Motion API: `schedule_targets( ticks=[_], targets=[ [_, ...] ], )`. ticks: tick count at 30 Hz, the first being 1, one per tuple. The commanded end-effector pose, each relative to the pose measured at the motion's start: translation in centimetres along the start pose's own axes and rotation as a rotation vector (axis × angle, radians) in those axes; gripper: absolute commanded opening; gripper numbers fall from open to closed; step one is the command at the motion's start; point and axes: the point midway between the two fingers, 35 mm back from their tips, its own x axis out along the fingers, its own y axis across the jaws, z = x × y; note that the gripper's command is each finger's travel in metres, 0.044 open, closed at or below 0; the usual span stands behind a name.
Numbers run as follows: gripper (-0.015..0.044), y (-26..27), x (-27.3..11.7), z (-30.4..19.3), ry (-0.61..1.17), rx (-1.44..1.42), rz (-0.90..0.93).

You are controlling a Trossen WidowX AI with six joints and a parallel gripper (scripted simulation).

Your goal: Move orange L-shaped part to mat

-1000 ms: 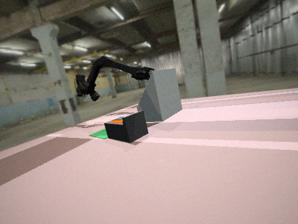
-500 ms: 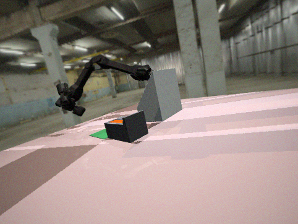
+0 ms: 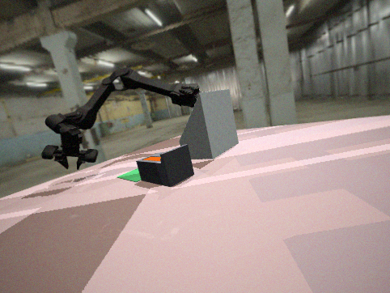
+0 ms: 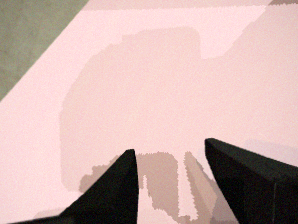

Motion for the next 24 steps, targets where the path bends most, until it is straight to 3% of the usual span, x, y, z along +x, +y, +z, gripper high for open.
schedule_targets(
  ticks=[1, 13, 24],
  targets=[
    [0.0180, -0.3, -3.7, -6.5, 0.152, -0.161, 0.028],
    [0.0180, -4.8, -16.3, -19.8, 0.495, -0.643, 0.119],
    [0.0180, -14.3, -29.4, -26.0, 0.723, -1.206, 0.230]
  ],
)
